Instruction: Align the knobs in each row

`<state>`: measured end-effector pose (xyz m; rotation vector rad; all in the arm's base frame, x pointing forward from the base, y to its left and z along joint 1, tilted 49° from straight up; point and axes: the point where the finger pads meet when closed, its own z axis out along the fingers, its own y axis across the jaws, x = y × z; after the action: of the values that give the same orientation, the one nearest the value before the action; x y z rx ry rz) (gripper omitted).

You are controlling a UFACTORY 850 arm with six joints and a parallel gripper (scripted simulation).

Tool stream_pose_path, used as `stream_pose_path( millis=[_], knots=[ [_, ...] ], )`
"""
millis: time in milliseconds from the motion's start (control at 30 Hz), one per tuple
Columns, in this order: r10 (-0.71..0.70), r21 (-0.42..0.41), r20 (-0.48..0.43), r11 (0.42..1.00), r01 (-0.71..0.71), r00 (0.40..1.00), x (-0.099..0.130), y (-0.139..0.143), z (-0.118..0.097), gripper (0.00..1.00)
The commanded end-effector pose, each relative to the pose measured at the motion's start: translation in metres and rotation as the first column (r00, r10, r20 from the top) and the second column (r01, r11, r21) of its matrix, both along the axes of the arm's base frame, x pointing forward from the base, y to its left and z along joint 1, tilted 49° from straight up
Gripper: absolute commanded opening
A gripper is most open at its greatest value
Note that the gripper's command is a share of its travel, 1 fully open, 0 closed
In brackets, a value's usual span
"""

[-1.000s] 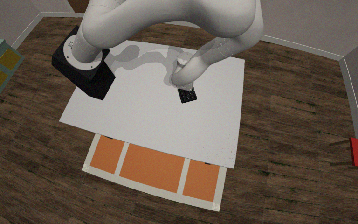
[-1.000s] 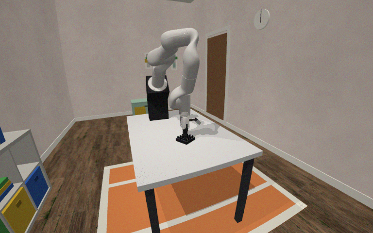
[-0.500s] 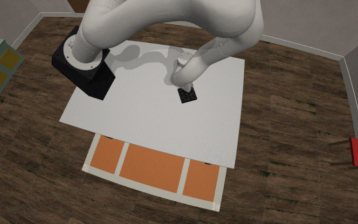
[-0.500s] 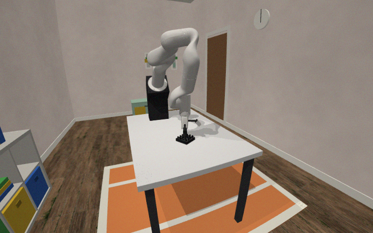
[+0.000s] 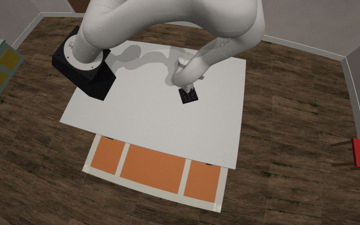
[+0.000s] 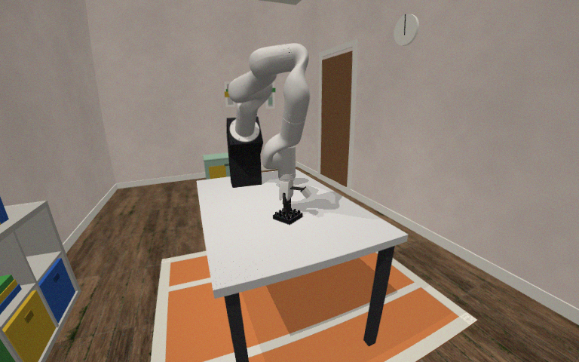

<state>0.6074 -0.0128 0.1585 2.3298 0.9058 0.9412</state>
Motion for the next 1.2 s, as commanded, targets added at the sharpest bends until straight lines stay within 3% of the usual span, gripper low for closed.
stream_pose_path(
  millis=[0,867,900,1167],
  knots=[
    [-0.043,0.057,0.015,0.997,0.042,0.999,0.0000,0.0001,0.0003,0.08],
    [-0.068,0.085,0.019,0.994,0.066,0.997,0.0000,0.0001,0.0003,0.08],
    [-0.068,0.085,0.019,0.994,0.066,0.997,0.0000,0.0001,0.0003,0.19],
    [-0.068,0.085,0.019,0.994,0.066,0.997,0.0000,0.0001,0.0003,0.19]
  ],
)
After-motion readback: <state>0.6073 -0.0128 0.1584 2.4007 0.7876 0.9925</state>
